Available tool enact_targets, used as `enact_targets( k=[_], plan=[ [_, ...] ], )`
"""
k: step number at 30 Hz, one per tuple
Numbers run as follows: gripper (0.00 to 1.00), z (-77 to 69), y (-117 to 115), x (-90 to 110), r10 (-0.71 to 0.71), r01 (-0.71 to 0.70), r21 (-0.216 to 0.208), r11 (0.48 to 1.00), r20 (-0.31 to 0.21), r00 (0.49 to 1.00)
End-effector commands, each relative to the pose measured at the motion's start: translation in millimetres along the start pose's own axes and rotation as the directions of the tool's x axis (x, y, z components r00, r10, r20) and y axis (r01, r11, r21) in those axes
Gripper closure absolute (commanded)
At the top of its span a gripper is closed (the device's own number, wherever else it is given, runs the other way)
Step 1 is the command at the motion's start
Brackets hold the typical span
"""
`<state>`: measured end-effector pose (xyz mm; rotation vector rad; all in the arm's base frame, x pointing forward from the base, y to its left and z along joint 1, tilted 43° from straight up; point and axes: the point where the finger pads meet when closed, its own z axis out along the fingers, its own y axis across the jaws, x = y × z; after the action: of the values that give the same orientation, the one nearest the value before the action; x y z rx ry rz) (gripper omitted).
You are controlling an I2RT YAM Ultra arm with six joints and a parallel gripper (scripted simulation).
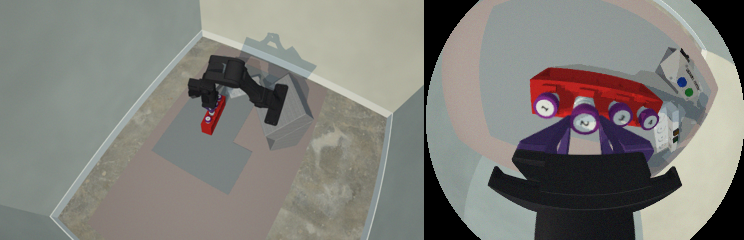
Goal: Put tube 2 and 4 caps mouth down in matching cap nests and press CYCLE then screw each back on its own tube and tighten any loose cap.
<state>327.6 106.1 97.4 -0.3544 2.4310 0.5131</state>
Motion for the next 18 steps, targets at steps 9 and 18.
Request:
enact_targets(
  k=[9, 18],
  plan=[
    [1.00, -16.4, -15, 5, 0.163, -0.163, -0.003, 0.987, 0.007, 0.987],
    [1.00, -16.1, -60, 28, 0.616, -0.616, -0.004, 0.788, 0.005, 0.788]
  ],
)
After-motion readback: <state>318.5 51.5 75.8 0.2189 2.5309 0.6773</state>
